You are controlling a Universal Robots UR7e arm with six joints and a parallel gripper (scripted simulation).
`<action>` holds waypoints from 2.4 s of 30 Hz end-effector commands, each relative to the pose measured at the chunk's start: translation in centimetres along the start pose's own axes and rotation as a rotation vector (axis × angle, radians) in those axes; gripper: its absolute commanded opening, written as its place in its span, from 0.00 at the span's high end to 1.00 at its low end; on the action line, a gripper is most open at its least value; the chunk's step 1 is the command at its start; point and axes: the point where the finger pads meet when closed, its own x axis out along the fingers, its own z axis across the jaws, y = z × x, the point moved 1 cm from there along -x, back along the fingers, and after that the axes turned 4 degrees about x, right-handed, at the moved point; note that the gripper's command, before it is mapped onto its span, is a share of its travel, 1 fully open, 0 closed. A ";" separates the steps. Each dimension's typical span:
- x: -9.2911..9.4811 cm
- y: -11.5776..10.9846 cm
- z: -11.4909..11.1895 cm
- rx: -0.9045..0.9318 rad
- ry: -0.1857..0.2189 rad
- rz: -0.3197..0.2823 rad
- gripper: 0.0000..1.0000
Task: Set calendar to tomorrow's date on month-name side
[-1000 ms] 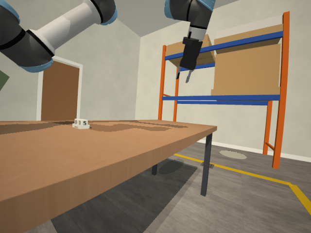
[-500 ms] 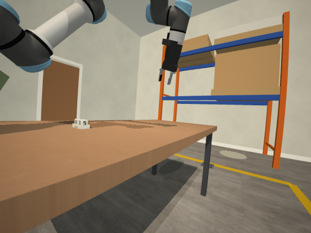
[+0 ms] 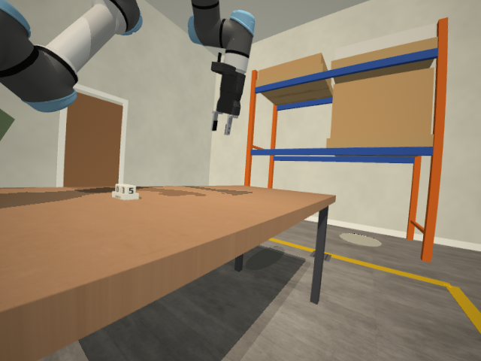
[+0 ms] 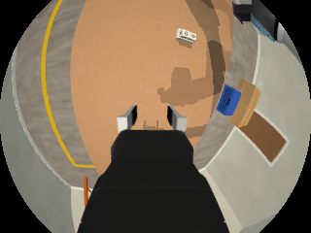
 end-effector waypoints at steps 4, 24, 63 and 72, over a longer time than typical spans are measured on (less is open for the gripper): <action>2.3 6.4 5.5 0.007 0.097 0.087 0.00; 6.3 18.8 12.4 0.024 0.258 0.209 0.00; 7.6 23.1 14.0 0.030 0.314 0.239 0.00; 7.9 23.3 13.9 -0.050 0.302 0.253 0.00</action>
